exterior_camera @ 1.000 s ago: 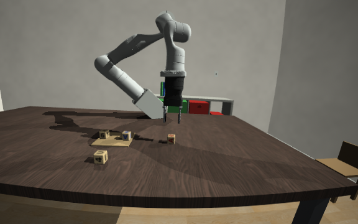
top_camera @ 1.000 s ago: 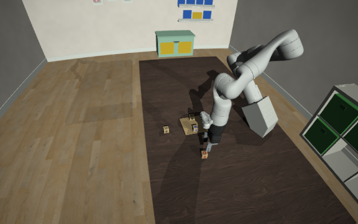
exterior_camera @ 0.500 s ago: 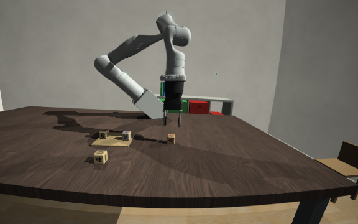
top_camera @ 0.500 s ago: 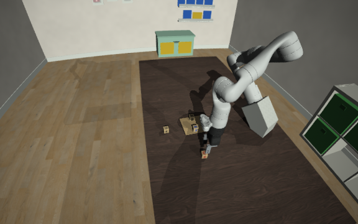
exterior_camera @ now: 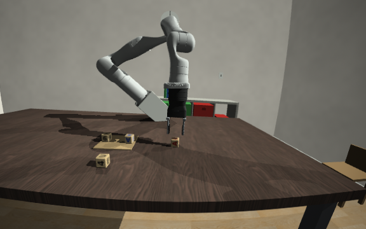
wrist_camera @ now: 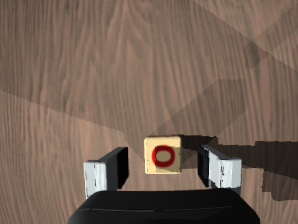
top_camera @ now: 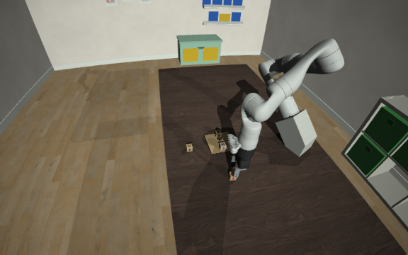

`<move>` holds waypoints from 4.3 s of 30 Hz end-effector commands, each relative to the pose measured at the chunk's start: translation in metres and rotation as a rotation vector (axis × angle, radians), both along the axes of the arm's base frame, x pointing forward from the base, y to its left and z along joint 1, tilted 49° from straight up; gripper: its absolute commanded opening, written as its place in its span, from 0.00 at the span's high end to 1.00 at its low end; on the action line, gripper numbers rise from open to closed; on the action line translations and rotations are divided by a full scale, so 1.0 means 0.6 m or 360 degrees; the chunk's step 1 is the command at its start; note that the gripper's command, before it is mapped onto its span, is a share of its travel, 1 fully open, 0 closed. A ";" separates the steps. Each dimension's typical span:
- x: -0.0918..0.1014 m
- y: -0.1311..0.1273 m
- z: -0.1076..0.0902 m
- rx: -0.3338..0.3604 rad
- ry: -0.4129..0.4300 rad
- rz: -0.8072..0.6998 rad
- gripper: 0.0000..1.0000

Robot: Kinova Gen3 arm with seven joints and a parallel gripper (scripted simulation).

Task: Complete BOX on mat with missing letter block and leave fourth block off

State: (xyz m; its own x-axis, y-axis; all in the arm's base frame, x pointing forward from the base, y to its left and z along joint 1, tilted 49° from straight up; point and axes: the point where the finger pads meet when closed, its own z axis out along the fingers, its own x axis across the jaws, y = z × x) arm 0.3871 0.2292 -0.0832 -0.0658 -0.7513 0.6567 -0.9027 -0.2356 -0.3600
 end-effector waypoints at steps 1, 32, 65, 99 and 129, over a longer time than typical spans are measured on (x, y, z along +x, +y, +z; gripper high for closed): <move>0.002 -0.003 -0.002 -0.0001 -0.0001 -0.0001 0.00; 0.009 -0.013 -0.013 -0.0001 -0.0001 -0.0001 0.00; 0.010 -0.012 -0.013 -0.0001 -0.0001 -0.0001 0.00; 0.010 -0.012 -0.014 -0.0001 -0.0001 -0.0001 0.00; 0.031 -0.042 -0.046 -0.0001 -0.0001 -0.0001 0.00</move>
State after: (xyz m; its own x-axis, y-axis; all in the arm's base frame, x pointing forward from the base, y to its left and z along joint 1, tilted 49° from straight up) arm 0.4036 0.2087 -0.1088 -0.0630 -0.7537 0.6542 -0.9018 -0.2378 -0.3608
